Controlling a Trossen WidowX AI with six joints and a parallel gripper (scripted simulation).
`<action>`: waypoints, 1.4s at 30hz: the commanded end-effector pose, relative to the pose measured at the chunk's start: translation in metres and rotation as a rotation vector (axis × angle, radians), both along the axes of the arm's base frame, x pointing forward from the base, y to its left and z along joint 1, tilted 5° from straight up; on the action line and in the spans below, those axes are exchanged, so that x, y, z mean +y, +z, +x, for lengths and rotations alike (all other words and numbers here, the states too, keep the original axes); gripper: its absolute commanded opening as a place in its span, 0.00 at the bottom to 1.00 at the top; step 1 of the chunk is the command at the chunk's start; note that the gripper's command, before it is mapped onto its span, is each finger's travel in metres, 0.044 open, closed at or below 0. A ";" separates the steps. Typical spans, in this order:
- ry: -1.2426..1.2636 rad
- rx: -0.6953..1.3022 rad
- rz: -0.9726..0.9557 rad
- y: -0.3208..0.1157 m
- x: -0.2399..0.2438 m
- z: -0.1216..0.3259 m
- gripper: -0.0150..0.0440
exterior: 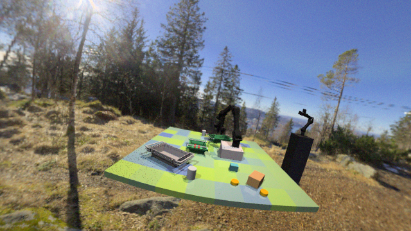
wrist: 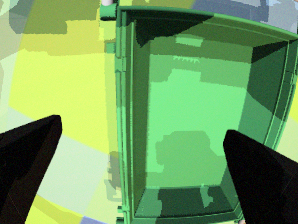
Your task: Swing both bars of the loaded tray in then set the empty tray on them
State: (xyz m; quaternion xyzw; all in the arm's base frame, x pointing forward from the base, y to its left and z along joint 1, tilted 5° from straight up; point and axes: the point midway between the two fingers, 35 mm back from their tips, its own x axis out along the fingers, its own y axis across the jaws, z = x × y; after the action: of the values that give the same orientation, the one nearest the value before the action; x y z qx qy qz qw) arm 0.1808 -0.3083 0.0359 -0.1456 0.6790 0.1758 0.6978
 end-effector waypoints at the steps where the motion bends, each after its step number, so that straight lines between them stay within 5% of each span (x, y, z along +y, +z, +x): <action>1: 0.055 0.004 0.000 -0.018 -0.009 -0.055 1.00; 32: 0.064 0.004 0.001 -0.106 -0.007 -0.062 1.00; 42: 0.064 0.004 0.001 -0.106 -0.007 -0.062 0.75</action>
State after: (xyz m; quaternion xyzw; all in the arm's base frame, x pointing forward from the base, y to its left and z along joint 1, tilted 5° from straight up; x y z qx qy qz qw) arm 0.1189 -0.3151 -0.0694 -0.1678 0.6755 0.2001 0.6896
